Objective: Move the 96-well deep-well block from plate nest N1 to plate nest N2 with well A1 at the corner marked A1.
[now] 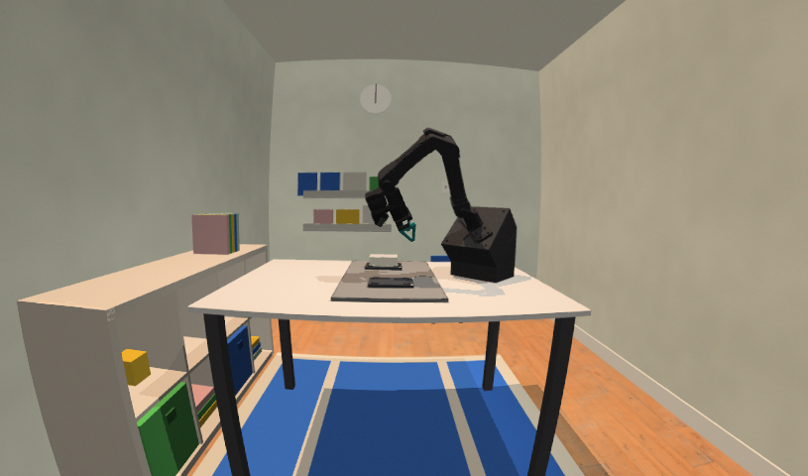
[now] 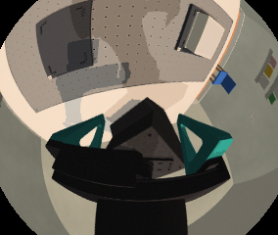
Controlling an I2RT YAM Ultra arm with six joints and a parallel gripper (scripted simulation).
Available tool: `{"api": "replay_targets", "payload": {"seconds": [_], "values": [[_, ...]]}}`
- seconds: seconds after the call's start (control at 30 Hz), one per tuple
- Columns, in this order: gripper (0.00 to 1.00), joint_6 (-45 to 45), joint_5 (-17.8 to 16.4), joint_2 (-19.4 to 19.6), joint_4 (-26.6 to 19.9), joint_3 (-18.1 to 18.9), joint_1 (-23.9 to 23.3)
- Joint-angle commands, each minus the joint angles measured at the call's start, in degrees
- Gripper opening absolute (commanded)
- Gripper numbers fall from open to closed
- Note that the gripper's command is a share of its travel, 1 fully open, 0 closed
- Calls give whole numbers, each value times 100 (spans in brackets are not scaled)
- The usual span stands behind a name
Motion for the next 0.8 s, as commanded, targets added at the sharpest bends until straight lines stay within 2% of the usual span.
{"api": "replay_targets", "payload": {"seconds": [0.0,0.03,0.13,0.2,0.27,0.4,0.47,0.6,0.63,0.7,0.73,0.77], "values": [[100,-217,-320,86,256,91,-220],[100,-298,-455,179,323,112,-339],[100,-328,-460,285,367,167,-369],[100,-384,-469,494,448,283,-425],[100,-561,-810,651,615,282,-701],[100,-664,-825,982,721,477,-802],[100,-824,-1164,1124,910,452,-1064],[100,-944,-1181,1471,995,670,-1178],[100,-1021,-1373,1528,1115,631,-1317],[100,-1021,-1373,1528,1115,631,-1317],[100,-1086,-1519,1600,1210,620,-1428],[100,-1127,-1525,1702,1229,687,-1465]]}}
